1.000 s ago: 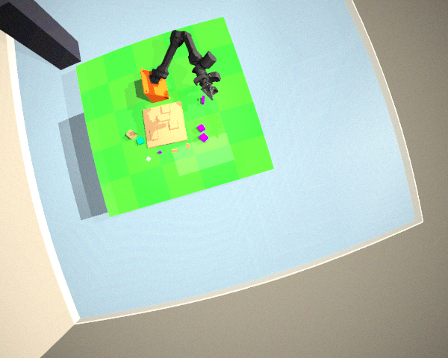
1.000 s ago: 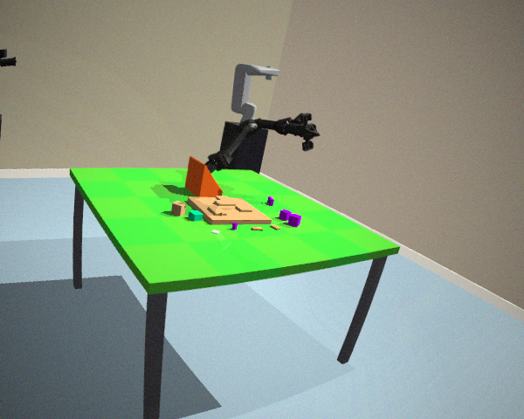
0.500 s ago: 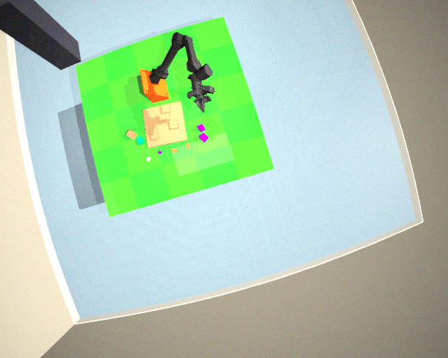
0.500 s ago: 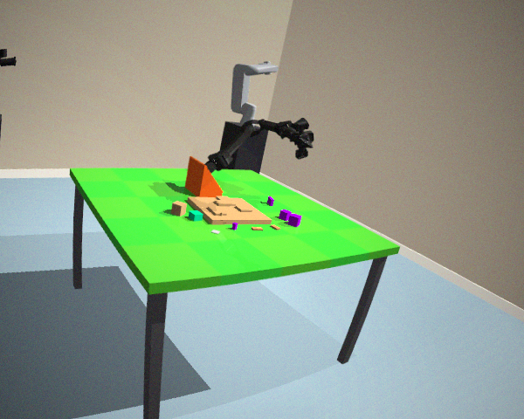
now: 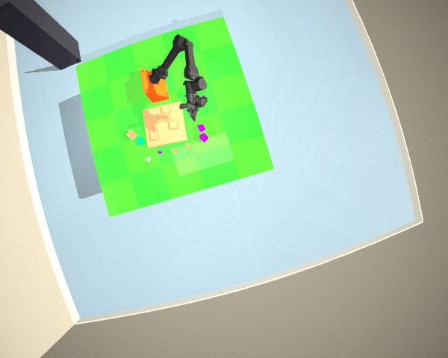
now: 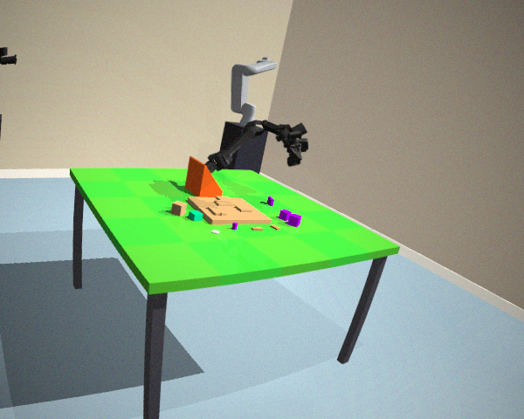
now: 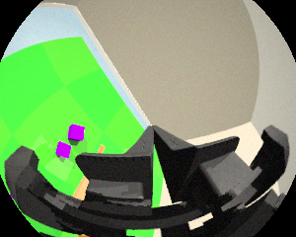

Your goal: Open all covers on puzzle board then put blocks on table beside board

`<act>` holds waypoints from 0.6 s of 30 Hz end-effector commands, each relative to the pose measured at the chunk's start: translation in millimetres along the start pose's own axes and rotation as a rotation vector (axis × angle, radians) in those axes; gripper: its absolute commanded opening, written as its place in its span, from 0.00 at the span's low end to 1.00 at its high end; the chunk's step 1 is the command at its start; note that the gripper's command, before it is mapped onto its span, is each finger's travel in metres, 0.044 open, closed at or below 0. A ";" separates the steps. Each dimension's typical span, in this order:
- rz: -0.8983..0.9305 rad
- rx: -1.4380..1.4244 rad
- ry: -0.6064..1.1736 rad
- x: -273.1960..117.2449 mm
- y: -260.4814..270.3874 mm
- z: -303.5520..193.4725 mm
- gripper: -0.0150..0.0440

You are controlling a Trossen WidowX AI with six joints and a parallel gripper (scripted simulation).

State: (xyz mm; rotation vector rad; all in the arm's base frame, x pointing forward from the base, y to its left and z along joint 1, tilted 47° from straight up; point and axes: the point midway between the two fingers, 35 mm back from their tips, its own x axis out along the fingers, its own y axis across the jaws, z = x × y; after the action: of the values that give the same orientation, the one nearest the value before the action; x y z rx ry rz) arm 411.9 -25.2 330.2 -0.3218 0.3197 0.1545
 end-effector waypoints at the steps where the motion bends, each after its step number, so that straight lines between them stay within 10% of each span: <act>1: 0.045 0.028 0.061 11.0 6.4 -20.5 0.25; 18: 0.223 0.184 0.303 31.1 32.0 -99.7 0.25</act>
State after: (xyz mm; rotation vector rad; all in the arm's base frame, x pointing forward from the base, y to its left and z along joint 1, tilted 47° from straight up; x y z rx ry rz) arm 408.1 -26.0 237.6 -0.1606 0.6150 0.2777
